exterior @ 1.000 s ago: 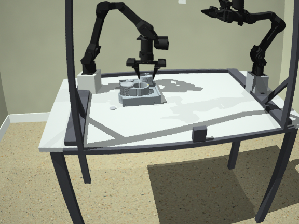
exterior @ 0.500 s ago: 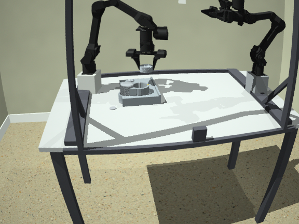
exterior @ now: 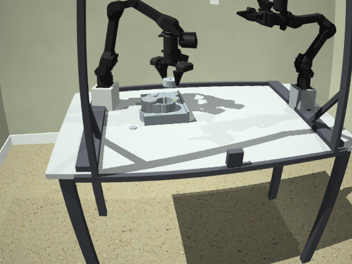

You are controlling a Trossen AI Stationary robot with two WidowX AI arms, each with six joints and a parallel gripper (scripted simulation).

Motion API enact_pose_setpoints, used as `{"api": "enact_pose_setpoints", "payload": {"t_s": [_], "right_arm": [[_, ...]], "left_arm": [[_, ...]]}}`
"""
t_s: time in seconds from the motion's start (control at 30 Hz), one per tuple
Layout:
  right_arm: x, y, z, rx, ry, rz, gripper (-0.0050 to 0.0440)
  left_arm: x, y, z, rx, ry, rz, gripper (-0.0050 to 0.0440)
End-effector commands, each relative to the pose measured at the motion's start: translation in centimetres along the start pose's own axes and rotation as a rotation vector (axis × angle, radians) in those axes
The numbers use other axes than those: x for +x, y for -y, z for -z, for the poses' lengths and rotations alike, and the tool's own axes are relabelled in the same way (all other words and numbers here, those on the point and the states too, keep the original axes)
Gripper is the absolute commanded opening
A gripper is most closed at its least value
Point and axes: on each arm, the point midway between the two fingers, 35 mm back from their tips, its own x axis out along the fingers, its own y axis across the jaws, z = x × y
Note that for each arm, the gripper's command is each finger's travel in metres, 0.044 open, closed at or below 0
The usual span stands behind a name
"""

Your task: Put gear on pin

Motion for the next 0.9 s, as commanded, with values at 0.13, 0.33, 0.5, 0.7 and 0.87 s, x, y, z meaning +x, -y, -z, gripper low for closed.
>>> {"api": "enact_pose_setpoints", "payload": {"t_s": [0.13, 0.33, 0.5, 0.7, 0.87], "right_arm": [[-0.1, 0.0, -1.0, 0.000, 0.027, 0.000, 0.0400], [-0.1, 0.0, -1.0, 0.000, 0.027, 0.000, 0.0400], [-0.1, 0.0, -1.0, 0.000, 0.027, 0.000, 0.0400], [-0.1, 0.0, -1.0, 0.000, 0.027, 0.000, 0.0400], [-0.1, 0.0, -1.0, 0.000, 0.027, 0.000, 0.0400]], "left_arm": [[-0.9, 0.6, 1.1, 0.322, 0.013, 0.019, 0.0000], [-1.2, 0.9, 2.0, 0.568, 0.018, 0.022, 0.0000], [-1.4, 1.0, 2.4, 0.690, 0.022, 0.024, 0.0000], [-1.7, 1.3, 3.3, 0.936, 0.029, 0.027, 0.0000], [-2.1, 1.5, 4.0, 1.133, 0.039, 0.031, 0.0000]]}}
